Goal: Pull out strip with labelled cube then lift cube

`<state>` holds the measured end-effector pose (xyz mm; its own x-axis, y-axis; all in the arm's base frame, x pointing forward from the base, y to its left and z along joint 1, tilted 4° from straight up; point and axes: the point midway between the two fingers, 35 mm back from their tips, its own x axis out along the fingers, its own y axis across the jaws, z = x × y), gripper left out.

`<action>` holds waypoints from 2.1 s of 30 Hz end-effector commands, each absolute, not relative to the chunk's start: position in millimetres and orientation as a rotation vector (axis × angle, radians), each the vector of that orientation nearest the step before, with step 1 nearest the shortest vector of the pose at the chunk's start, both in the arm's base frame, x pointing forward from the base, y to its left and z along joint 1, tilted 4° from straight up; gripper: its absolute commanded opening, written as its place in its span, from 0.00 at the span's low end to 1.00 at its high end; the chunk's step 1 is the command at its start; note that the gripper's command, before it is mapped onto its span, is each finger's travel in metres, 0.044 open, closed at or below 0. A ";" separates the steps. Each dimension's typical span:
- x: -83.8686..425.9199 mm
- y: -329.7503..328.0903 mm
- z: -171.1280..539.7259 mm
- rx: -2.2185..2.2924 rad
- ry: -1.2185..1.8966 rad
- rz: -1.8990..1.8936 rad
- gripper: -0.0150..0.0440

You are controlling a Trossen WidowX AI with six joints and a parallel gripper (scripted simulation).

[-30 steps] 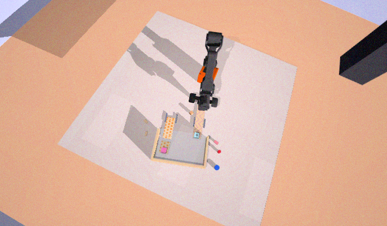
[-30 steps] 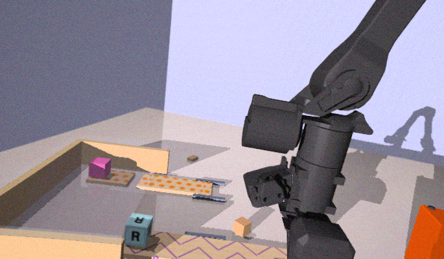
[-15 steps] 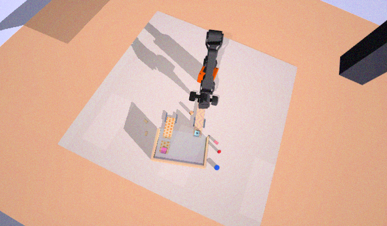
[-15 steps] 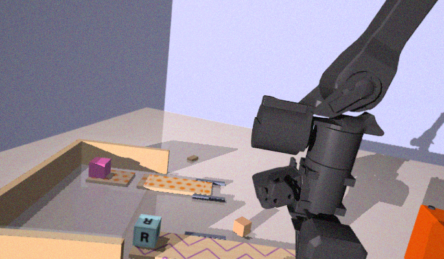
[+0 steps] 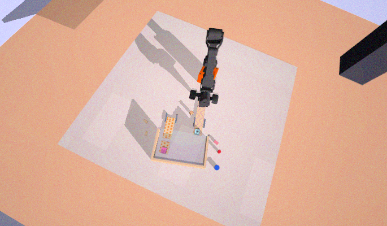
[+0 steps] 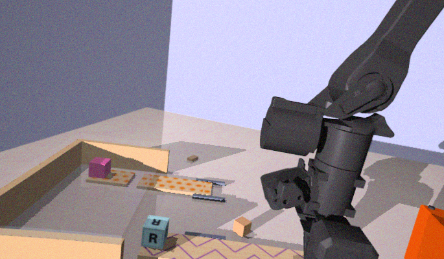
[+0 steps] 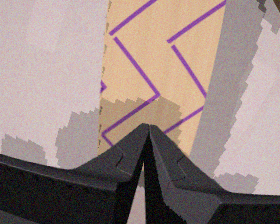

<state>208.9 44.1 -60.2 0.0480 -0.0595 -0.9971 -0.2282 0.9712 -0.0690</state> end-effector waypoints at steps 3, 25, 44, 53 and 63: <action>190.1 39.1 -66.0 -0.240 1.565 0.129 0.25; 181.0 36.6 -66.0 -0.241 1.565 0.129 0.25; 181.0 36.6 -66.0 -0.241 1.565 0.129 0.25; 181.0 36.6 -66.0 -0.241 1.565 0.129 0.25; 196.2 43.7 -18.4 -0.240 1.563 0.130 0.25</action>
<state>195.8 42.8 -25.9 0.0142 -0.0685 -0.9976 -0.2364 0.9691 -0.0699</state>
